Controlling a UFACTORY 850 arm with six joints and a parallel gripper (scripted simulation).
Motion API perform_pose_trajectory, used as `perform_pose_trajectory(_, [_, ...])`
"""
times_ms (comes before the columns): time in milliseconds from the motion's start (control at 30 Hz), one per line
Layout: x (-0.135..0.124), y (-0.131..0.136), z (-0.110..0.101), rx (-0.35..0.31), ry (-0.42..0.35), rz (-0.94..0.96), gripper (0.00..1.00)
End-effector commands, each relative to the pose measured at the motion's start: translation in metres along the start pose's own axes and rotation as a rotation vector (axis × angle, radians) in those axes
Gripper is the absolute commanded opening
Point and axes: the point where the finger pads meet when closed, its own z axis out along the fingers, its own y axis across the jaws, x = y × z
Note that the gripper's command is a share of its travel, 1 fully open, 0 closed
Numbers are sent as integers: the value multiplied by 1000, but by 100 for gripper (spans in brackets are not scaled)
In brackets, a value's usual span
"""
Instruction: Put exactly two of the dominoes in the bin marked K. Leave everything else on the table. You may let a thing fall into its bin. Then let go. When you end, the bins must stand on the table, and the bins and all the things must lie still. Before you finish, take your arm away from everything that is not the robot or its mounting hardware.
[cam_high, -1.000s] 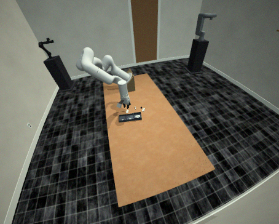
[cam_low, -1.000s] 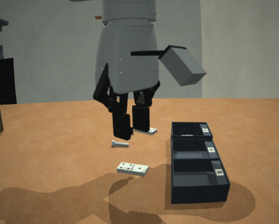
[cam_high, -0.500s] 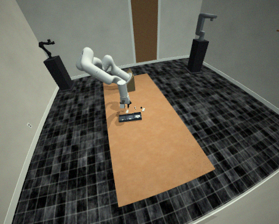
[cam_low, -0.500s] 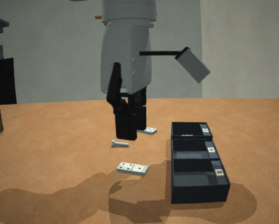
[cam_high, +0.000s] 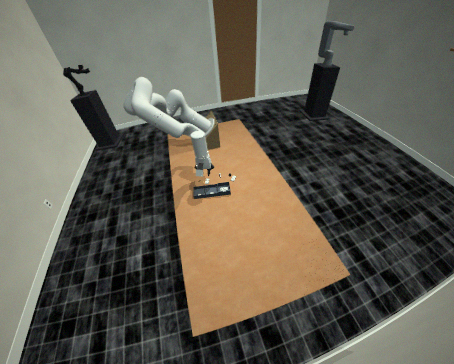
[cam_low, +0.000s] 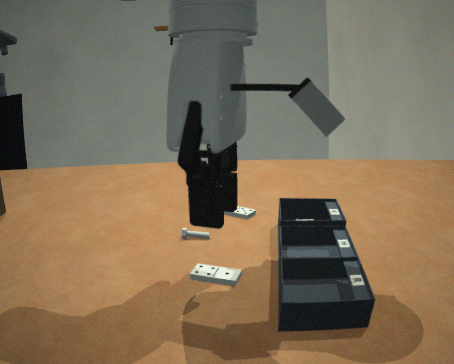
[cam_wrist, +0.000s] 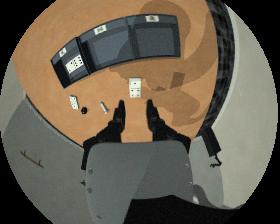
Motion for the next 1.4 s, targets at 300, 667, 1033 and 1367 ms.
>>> perform_pose_trajectory(300, [1, 0, -1, 1, 1, 0, 41])
perform_pose_trajectory(667, [1, 0, 19, 0, 1, 0, 41])
perform_pose_trajectory(1033, [1, 0, 54, 0, 1, 0, 41])
perform_pose_trajectory(1367, [1, 0, 60, 0, 1, 0, 41])
